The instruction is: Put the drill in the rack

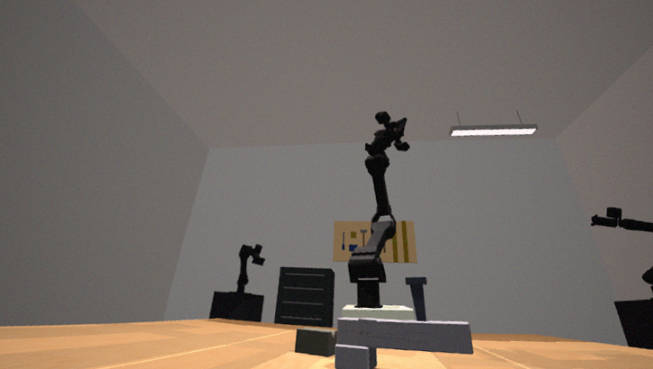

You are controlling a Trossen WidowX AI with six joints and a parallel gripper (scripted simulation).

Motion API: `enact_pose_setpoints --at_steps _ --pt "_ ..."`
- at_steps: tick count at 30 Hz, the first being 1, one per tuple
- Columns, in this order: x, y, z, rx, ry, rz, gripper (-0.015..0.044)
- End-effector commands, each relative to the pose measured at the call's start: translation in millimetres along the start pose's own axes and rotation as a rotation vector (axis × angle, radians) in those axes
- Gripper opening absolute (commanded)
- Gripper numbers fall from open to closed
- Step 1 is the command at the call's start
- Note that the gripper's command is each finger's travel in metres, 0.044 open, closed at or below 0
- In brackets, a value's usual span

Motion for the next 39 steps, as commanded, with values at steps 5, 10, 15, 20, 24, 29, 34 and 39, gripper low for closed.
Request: enact_pose_setpoints --at_steps 5,10,15,20,24,29,34,39 --pt "-109 44 11 0.028 0.288 -0.241 0.0" --pt "-154 77 22 0.08 0.419 -0.342 0.0" --pt "-192 117 35 0.157 0.549 -0.442 0.0" --pt "-229 170 54 0.259 0.715 -0.563 0.0" --pt "-251 215 71 0.359 0.841 -0.651 0.0" --pt "-268 276 97 0.521 1.001 -0.757 0.0" --pt "-272 337 128 0.721 1.147 -0.849 0.0" --pt "-263 395 161 0.961 1.273 -0.924 0.0"
Point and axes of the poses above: the point midway between the two fingers, 35 mm back from their tips, its own z axis back along the fingers, its own x axis across the jaws, y = z × x, the point moved 8 cm from there along z, back along the fingers
